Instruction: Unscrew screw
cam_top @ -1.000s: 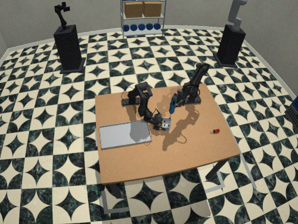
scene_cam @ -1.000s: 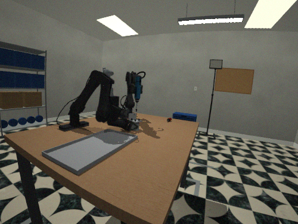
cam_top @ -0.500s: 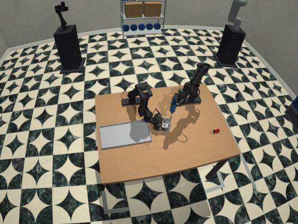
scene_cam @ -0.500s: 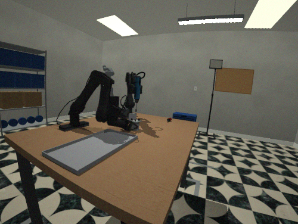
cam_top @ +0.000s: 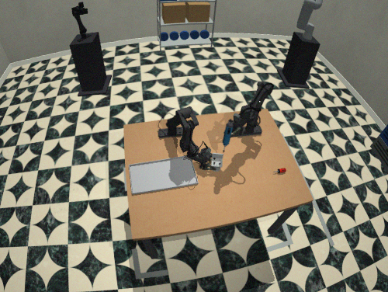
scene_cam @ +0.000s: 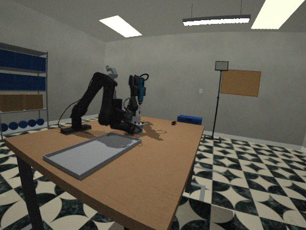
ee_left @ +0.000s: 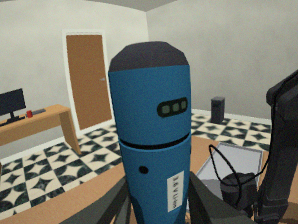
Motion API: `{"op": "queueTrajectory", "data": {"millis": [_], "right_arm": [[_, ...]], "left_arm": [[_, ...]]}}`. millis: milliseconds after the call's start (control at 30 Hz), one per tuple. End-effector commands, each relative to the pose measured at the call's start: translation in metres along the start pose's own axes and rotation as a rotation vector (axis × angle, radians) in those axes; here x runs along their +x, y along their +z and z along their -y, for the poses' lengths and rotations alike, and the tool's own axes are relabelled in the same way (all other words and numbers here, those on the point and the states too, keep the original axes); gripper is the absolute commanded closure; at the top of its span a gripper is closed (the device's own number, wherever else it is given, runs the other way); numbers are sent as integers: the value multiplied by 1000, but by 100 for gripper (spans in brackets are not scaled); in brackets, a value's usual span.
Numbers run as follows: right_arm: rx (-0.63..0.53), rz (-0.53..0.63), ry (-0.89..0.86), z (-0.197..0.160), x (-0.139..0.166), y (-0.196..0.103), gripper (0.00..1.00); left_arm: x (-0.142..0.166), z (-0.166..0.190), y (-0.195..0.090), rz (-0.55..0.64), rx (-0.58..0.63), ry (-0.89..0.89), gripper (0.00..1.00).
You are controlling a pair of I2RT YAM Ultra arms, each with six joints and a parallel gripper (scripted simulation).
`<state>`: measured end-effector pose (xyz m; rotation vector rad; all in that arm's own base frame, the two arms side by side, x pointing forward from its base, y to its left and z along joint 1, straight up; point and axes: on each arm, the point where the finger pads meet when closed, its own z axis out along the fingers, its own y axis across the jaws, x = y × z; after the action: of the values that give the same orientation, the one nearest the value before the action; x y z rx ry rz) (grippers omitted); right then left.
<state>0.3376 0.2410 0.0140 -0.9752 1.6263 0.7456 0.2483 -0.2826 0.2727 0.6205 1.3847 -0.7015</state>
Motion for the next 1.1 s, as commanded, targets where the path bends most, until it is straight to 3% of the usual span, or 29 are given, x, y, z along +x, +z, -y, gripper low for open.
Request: {"op": "queueTrajectory", "data": {"millis": [0,33,133,433,533,600,700,1000,1067], "right_arm": [[-16,-6,1,-1,3,8,41],[-16,-6,1,-1,3,8,41],[-16,-6,1,-1,3,8,41],[-16,-6,1,-1,3,8,41],[-16,-6,1,-1,3,8,41],[-16,-6,1,-1,3,8,41],[-16,-6,1,-1,3,8,41],[-16,-6,1,-1,3,8,41],[-16,-6,1,-1,3,8,41]], "left_arm": [[-30,-3,-7,92,-3,-1,58],[-40,-3,-6,114,-3,-1,58],[-23,-3,-13,77,-3,-1,58],[-41,-3,-15,114,-2,-1,58],[-21,-3,-22,72,-2,-2,58],[-41,-2,-22,114,-2,-1,58],[-25,-3,-28,80,-2,-2,58],[-42,-2,-31,113,-2,-1,58],[-24,-3,-35,77,-2,-2,58]]}}
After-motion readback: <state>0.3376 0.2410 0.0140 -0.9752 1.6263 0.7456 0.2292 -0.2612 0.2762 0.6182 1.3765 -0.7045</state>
